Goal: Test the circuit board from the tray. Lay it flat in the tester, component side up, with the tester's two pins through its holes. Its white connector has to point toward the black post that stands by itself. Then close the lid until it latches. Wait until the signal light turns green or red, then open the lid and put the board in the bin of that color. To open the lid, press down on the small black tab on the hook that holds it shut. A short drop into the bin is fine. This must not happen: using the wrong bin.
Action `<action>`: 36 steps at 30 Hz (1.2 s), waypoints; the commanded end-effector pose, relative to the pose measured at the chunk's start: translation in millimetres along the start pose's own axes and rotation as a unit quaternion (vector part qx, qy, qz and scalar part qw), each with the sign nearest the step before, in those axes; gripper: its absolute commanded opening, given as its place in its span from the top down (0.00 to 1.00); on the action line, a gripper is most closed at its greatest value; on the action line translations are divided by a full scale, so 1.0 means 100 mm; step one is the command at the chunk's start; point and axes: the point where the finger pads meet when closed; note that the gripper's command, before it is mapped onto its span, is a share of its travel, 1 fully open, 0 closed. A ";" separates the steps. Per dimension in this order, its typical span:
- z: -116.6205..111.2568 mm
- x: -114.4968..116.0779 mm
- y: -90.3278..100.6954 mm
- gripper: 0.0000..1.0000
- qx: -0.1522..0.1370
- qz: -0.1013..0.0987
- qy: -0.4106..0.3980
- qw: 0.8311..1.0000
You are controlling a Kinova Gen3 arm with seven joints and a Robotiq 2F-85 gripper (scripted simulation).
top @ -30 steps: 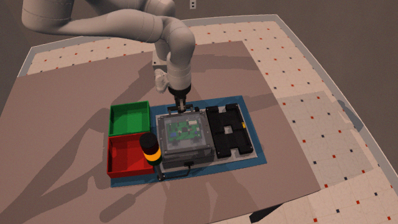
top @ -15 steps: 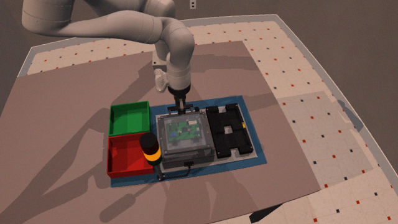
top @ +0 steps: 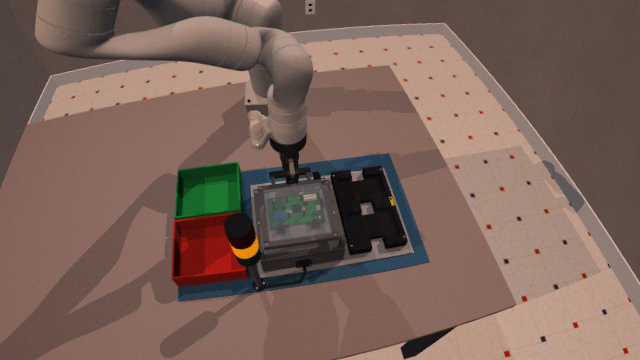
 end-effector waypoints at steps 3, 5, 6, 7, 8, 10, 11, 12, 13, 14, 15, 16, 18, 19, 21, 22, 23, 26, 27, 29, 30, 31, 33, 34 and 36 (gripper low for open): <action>-0.01 -0.07 0.01 0.50 0.002 -0.007 -0.002 1.000; -0.01 -0.07 0.01 0.50 0.002 -0.007 -0.002 1.000; -0.01 -0.07 0.01 0.50 0.002 -0.007 -0.002 1.000; -0.01 -0.07 0.01 0.50 0.002 -0.007 -0.002 1.000; -0.01 -0.07 0.02 0.50 0.002 -0.007 -0.002 1.000; -0.01 -0.07 0.02 0.50 0.002 -0.008 -0.002 1.000; -0.01 -0.07 0.02 0.50 0.002 -0.008 -0.002 1.000; -0.01 -0.07 0.02 0.50 0.002 -0.008 -0.002 1.000; -0.01 -0.07 0.03 0.50 0.002 -0.009 -0.002 1.000; -0.01 -0.07 0.03 0.50 0.002 -0.009 -0.002 1.000; -0.01 -0.07 0.03 0.50 0.002 -0.009 -0.002 1.000; -0.01 -0.07 0.03 0.50 0.002 -0.009 -0.002 1.000; -0.01 -0.07 0.04 0.50 0.001 -0.010 -0.003 1.000; -0.01 -0.07 0.04 0.50 0.001 -0.011 -0.003 1.000; -0.01 -0.07 0.06 0.50 0.000 -0.012 -0.004 1.000; -0.01 -0.07 0.06 0.50 0.000 -0.013 -0.004 1.000; -0.01 -0.07 0.07 0.50 -0.001 -0.013 -0.005 1.000; -0.01 -0.06 0.10 0.50 -0.004 -0.014 -0.006 1.000; -0.01 -0.06 0.11 0.50 -0.005 -0.015 -0.006 1.000; -0.01 -0.06 0.14 0.50 -0.008 -0.016 -0.006 1.000; -0.01 -0.06 0.15 0.50 -0.009 -0.016 -0.007 1.000; -0.01 -0.06 0.15 0.50 -0.009 -0.016 -0.007 1.000; -0.01 -0.06 0.16 0.50 -0.011 -0.017 -0.007 1.000; -0.01 -0.06 0.18 0.50 -0.012 -0.017 -0.007 1.000; -0.01 -0.06 0.21 0.50 -0.015 -0.018 -0.007 1.000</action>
Point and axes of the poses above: the point where the finger pads meet when closed, its own y axis back along the fingers, its own x axis across the jaws, z = x × y, and after that the axes turned 11 degrees about y, right-handed
